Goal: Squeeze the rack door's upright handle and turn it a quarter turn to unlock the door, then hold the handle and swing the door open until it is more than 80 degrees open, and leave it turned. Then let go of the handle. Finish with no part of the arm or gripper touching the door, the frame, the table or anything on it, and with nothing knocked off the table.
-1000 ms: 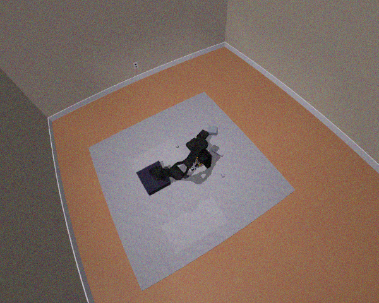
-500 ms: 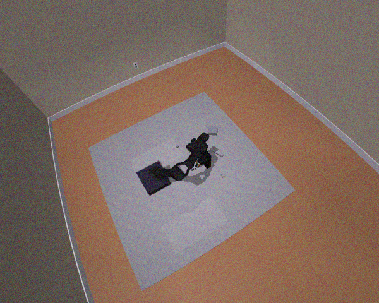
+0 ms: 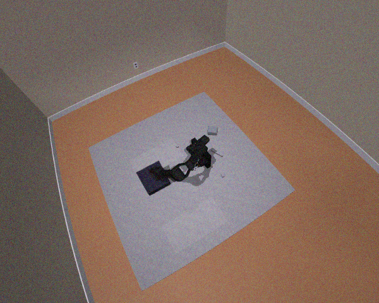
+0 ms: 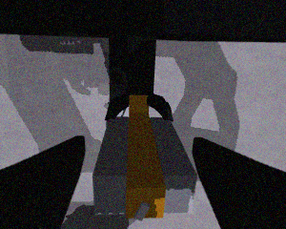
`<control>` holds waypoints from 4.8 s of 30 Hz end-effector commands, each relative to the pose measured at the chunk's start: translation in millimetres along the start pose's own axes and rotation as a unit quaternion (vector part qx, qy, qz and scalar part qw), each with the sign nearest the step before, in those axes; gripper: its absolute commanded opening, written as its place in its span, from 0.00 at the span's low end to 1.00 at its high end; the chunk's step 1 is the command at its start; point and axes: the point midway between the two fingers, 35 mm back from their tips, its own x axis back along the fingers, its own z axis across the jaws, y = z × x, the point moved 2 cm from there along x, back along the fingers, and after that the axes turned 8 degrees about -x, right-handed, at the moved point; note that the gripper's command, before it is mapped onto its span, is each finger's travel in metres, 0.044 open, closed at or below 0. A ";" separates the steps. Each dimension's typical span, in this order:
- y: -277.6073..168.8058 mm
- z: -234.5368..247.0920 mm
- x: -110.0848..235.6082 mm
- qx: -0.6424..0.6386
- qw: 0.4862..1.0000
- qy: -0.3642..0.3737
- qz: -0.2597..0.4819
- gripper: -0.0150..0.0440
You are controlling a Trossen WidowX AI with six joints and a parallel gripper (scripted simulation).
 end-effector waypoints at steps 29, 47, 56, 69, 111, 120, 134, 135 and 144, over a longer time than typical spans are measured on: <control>-0.2 -0.2 -4.9 -0.060 0.998 -0.001 -0.002 0.30; -0.2 -0.2 -4.9 -0.482 0.876 0.000 -0.003 0.30; -0.1 0.0 -5.0 -0.663 0.748 0.001 -0.003 0.30; -0.2 -0.2 -5.0 -0.818 0.575 0.001 -0.002 0.30; -0.2 -0.3 -5.0 -0.564 0.825 0.000 -0.003 0.76; -0.2 -0.3 -5.0 -0.368 0.930 -0.001 -0.003 0.76; -0.2 -0.3 -5.0 -0.030 1.000 -0.001 -0.002 0.76; -0.2 -0.3 -5.0 -0.005 1.000 -0.001 -0.002 0.76; -0.2 -0.3 -4.9 0.216 0.976 -0.002 -0.002 0.76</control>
